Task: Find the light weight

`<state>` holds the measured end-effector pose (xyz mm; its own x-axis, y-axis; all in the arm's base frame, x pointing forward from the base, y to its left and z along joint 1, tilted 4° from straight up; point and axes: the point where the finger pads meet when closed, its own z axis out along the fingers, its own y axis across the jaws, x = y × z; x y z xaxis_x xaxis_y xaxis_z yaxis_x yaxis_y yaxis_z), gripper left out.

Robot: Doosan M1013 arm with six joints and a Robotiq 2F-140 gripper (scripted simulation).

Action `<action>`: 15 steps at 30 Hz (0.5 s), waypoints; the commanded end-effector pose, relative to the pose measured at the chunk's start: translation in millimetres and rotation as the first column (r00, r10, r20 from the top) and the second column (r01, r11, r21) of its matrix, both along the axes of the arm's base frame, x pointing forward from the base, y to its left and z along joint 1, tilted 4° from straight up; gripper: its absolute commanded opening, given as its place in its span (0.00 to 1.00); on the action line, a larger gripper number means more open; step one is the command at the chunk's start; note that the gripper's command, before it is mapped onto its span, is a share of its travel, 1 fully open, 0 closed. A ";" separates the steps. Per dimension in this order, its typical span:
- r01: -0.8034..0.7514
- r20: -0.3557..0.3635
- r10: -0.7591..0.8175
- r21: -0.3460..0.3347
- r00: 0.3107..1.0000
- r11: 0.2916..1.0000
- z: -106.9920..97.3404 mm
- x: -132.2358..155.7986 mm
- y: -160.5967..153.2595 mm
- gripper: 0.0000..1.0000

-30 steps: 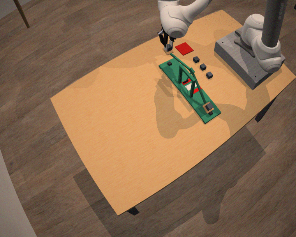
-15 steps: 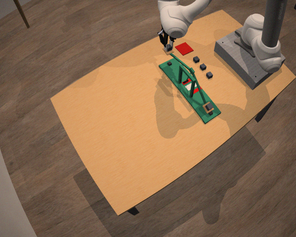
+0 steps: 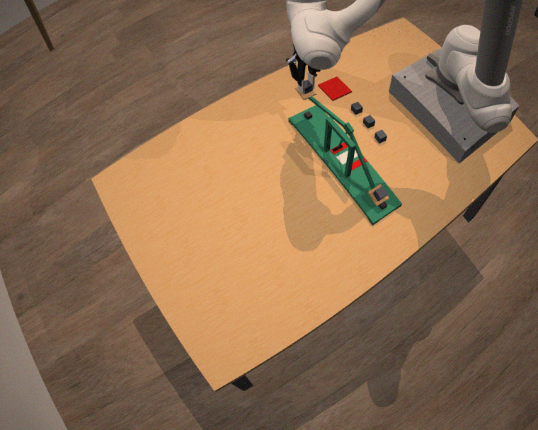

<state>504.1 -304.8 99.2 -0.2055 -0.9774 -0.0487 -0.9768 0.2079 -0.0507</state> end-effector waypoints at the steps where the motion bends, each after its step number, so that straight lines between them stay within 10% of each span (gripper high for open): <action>1: 0.003 0.008 -0.003 -0.002 1.000 1.000 -1.1 5.2 -0.7 0.24; 15: 0.003 0.008 -0.003 -0.002 1.000 1.000 -10.8 6.2 1.2 0.24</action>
<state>507.8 -305.8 94.6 -0.2047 -0.9777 -0.0460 -0.9767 0.2071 -0.0554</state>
